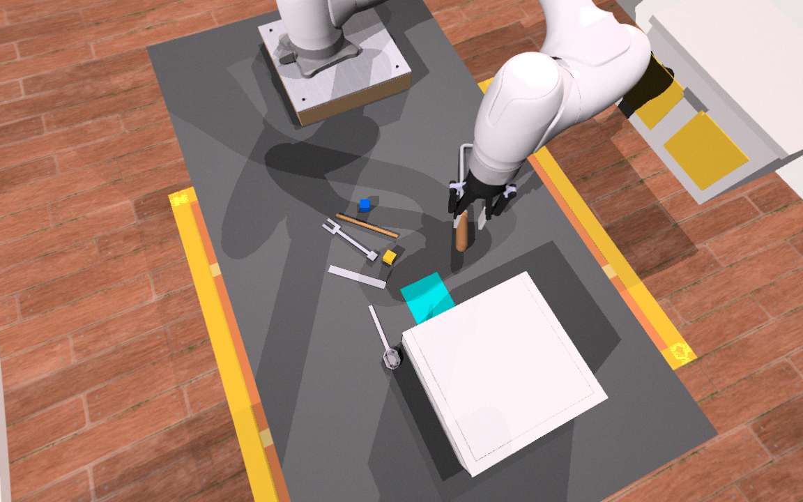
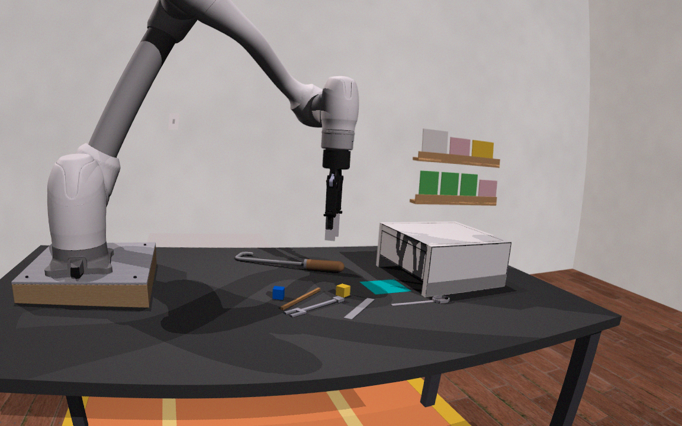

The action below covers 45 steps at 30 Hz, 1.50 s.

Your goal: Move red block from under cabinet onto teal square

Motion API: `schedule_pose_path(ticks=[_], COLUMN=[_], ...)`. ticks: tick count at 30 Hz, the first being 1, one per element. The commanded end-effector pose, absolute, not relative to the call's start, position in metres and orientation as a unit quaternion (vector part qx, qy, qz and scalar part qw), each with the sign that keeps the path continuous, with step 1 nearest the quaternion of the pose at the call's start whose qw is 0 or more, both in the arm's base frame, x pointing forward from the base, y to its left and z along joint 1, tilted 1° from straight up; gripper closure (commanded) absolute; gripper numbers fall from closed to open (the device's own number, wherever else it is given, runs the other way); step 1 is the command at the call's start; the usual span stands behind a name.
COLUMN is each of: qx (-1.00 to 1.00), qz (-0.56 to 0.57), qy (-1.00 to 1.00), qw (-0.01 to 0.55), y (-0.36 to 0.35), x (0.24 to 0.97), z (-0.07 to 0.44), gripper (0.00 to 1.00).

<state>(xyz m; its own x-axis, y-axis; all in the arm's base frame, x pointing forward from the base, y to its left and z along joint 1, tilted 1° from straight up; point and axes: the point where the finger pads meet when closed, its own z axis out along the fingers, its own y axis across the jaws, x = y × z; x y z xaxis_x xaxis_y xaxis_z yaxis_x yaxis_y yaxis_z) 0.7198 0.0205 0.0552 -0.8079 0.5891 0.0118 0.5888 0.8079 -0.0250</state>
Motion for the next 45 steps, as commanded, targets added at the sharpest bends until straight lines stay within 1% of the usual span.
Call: schedule_pose_path(ticks=[1,17,45], qx=[-0.310,-0.310,-0.310], qz=[0.008,0.008,0.008], qy=[-0.951,-0.951,-0.951], qw=[0.010,0.010,0.010], y=[0.020,0.020,0.020], x=[0.718,0.718,0.718], z=[0.036,0.012,0.011], gripper=[0.66,0.66,0.66])
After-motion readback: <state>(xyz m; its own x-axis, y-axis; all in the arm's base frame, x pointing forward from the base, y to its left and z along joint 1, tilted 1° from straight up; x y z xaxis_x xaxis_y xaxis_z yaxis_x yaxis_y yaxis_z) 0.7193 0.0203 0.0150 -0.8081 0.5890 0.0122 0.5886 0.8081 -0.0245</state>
